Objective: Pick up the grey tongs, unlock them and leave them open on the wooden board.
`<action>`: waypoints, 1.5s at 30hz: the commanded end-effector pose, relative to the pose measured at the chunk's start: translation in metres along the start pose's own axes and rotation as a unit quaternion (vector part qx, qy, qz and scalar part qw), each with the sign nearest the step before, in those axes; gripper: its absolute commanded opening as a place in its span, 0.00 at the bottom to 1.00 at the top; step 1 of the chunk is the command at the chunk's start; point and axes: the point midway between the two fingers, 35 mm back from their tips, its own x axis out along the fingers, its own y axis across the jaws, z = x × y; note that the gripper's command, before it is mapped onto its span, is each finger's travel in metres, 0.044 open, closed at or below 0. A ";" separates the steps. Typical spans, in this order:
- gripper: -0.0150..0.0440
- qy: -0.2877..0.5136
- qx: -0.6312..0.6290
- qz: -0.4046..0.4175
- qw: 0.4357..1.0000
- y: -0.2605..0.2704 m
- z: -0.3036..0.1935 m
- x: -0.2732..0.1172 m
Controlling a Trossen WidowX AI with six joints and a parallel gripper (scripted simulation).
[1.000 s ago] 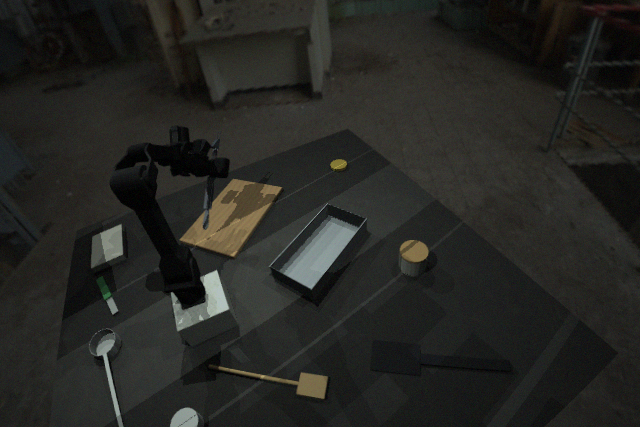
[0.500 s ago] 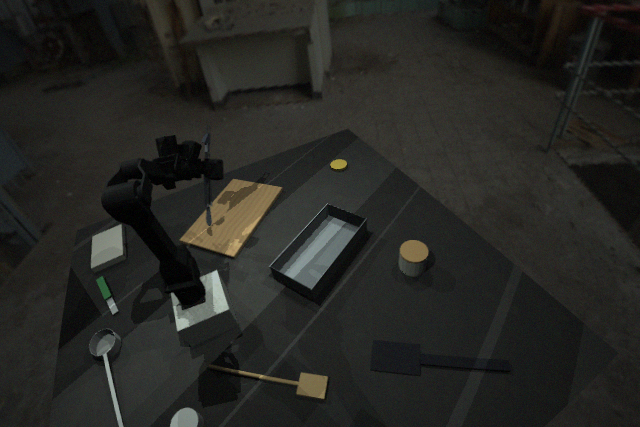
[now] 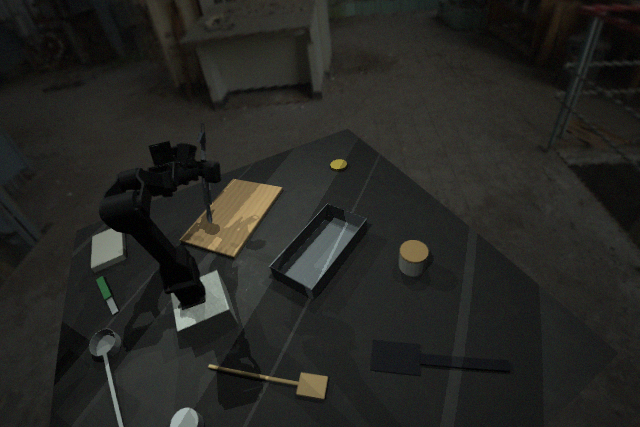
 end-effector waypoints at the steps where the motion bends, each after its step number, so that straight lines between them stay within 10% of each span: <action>1: 0.00 -0.010 0.004 -0.001 1.000 -0.001 0.005 -0.002; 45: 0.00 0.086 -0.026 0.008 0.996 0.010 -0.006 0.025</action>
